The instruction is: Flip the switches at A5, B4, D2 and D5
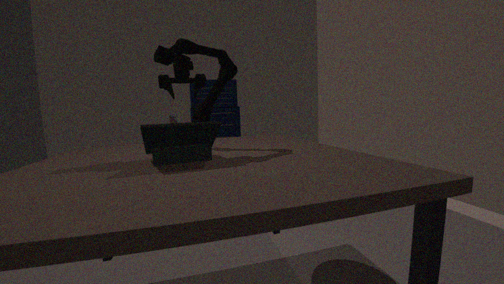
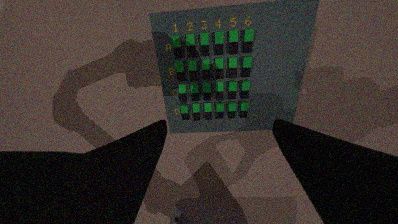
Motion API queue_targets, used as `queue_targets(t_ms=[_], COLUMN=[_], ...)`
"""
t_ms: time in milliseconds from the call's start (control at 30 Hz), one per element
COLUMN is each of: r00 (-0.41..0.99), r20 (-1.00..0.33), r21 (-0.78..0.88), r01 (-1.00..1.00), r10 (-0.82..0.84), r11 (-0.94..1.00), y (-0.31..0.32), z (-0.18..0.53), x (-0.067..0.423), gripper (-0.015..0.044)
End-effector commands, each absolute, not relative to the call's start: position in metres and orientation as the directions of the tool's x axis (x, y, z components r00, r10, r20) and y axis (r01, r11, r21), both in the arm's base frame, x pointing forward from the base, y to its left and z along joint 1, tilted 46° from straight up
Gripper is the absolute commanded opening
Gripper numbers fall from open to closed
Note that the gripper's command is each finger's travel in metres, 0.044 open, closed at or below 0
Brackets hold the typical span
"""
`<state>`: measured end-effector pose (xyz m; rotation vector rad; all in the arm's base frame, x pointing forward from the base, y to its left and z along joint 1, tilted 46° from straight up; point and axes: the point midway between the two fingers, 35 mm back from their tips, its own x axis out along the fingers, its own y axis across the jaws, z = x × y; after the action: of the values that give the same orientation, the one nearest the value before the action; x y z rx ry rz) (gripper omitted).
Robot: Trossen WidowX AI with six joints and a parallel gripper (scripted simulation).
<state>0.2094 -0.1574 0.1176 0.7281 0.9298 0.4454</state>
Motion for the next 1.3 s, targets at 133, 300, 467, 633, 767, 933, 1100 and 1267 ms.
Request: queue_targets(t_ms=[133, 300, 467, 633, 767, 933, 1100, 1267], r00=[0.521, 0.539, 0.539, 0.556, 0.561, 0.562, 0.562, 0.562], r20=[-0.585, -0.568, -0.568, -0.559, -0.555, -0.555, -0.554, -0.554], r21=[0.708, 0.702, 0.702, 0.702, 0.703, 0.703, 0.703, 0.703], r01=[-0.045, -0.078, -0.078, -0.077, -0.078, -0.079, -0.079, -0.079], r10=[0.621, 0.623, 0.623, 0.615, 0.614, 0.614, 0.614, 0.614], r11=[0.705, 0.708, 0.708, 0.708, 0.707, 0.707, 0.707, 0.707], y=[-0.153, -0.139, -0.139, -0.122, -0.117, -0.114, -0.111, -0.108], z=[0.085, 0.061, 0.061, 0.045, 0.041, 0.038, 0.036, 0.033], x=[0.258, 0.309, 0.309, 0.324, 0.328, 0.33, 0.333, 0.335], gripper=[0.0269, 0.0138, 0.0006, 0.0, 0.0, 0.0, 0.0, 0.0])
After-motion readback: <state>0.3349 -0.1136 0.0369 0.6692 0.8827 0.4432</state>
